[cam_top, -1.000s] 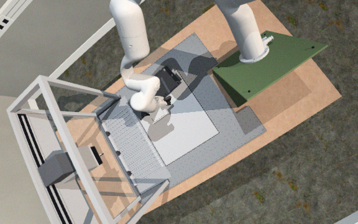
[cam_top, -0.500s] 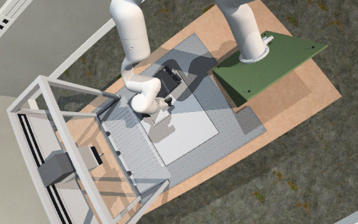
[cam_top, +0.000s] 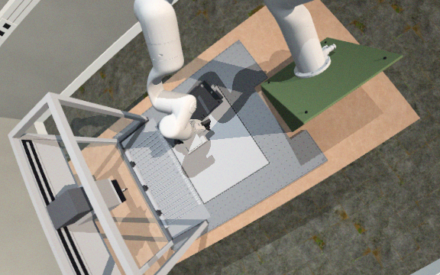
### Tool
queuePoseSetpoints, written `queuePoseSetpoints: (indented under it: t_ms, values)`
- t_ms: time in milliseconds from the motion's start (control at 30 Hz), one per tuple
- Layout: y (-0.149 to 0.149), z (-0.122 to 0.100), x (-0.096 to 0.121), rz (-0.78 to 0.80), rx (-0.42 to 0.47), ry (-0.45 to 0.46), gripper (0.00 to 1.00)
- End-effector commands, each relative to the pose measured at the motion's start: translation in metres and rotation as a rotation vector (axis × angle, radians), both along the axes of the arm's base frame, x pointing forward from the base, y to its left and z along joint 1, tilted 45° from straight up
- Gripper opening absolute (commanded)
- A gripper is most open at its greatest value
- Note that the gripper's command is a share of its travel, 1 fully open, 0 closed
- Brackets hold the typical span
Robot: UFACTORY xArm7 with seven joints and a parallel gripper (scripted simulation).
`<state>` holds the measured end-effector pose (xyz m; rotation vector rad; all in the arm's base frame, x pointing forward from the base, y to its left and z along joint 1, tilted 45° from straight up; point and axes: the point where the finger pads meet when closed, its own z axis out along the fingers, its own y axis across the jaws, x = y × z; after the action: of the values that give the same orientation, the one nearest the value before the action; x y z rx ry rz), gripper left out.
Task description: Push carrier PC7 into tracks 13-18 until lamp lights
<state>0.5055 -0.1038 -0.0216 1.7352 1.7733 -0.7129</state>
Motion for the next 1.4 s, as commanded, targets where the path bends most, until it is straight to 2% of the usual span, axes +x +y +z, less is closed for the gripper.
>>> queuePoseSetpoints:
  t_ms: [0, 1367]
  values:
    - [0.004, 0.003, 0.001, 0.003, 0.002, -0.002, 1.00]
    - [0.048, 0.047, 0.000, 0.003, 0.002, -0.002, 1.00]
